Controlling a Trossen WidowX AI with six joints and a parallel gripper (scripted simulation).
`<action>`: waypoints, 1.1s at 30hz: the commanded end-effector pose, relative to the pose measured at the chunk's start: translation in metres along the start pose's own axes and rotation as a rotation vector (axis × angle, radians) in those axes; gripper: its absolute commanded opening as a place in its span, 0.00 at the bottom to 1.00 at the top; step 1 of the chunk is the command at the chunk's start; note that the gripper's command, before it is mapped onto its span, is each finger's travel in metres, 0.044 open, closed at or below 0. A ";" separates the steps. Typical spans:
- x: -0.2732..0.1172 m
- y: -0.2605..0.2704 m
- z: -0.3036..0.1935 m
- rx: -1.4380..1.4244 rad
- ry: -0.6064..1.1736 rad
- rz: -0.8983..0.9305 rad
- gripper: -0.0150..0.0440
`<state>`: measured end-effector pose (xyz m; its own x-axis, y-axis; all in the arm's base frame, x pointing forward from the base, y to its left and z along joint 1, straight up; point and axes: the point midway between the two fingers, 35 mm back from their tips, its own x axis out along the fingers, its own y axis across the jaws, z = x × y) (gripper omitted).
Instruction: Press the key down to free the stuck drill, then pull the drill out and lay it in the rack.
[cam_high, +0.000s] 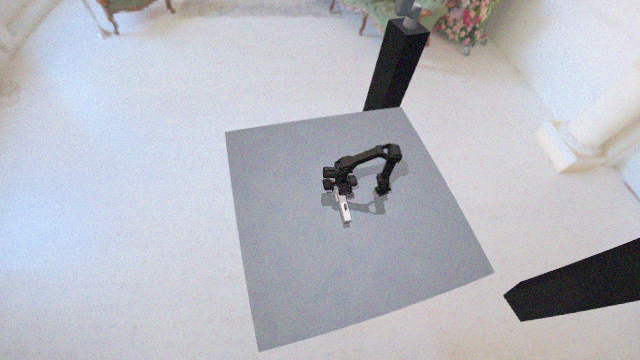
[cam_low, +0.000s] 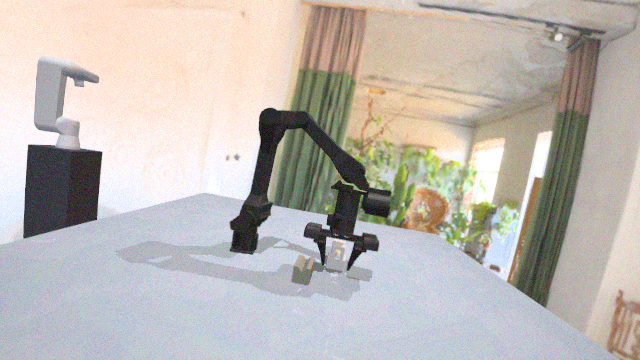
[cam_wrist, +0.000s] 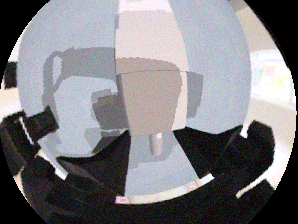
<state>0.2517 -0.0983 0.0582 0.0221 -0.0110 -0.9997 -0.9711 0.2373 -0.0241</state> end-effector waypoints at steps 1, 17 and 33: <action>0.000 0.000 0.000 0.000 0.000 -0.001 0.60; 0.000 0.000 -0.003 0.003 -0.001 0.000 0.25; -0.001 0.000 -0.024 0.004 0.000 0.000 0.25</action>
<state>0.2470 -0.1157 0.0583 0.0222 -0.0060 -0.9997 -0.9695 0.2438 -0.0230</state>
